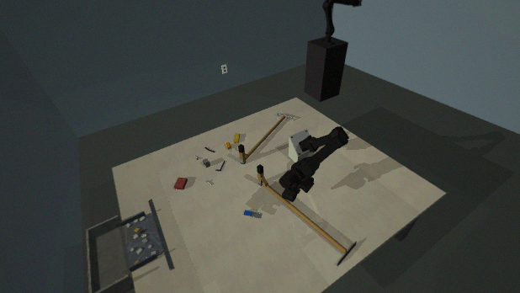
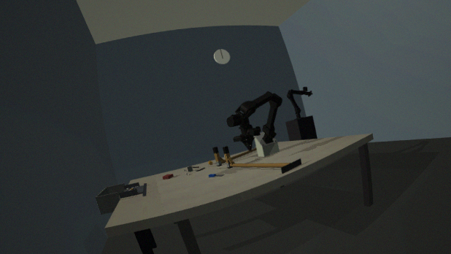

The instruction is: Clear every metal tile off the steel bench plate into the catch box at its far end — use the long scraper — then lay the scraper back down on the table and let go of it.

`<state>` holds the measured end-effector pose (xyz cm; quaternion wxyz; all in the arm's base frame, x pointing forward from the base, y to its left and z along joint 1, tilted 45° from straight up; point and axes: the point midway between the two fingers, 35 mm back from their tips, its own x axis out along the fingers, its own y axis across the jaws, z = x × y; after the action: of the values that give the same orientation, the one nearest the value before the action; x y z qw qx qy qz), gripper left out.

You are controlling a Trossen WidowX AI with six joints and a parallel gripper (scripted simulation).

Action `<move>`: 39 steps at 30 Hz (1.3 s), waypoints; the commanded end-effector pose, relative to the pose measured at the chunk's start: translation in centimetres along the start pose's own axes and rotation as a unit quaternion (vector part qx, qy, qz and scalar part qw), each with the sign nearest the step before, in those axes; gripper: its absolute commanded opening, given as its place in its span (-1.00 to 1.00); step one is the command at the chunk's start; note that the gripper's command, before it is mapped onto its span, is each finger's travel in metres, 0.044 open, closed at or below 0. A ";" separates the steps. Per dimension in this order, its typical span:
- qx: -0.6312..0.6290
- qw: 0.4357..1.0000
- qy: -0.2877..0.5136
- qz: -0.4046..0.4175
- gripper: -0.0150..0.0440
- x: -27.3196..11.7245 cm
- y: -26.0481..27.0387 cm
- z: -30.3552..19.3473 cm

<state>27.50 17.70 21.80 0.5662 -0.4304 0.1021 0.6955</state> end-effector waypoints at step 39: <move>0.132 0.991 0.000 0.007 -0.49 -2.0 3.1 0.9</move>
<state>24.21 15.26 23.47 0.6137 -0.3517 0.1917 0.6804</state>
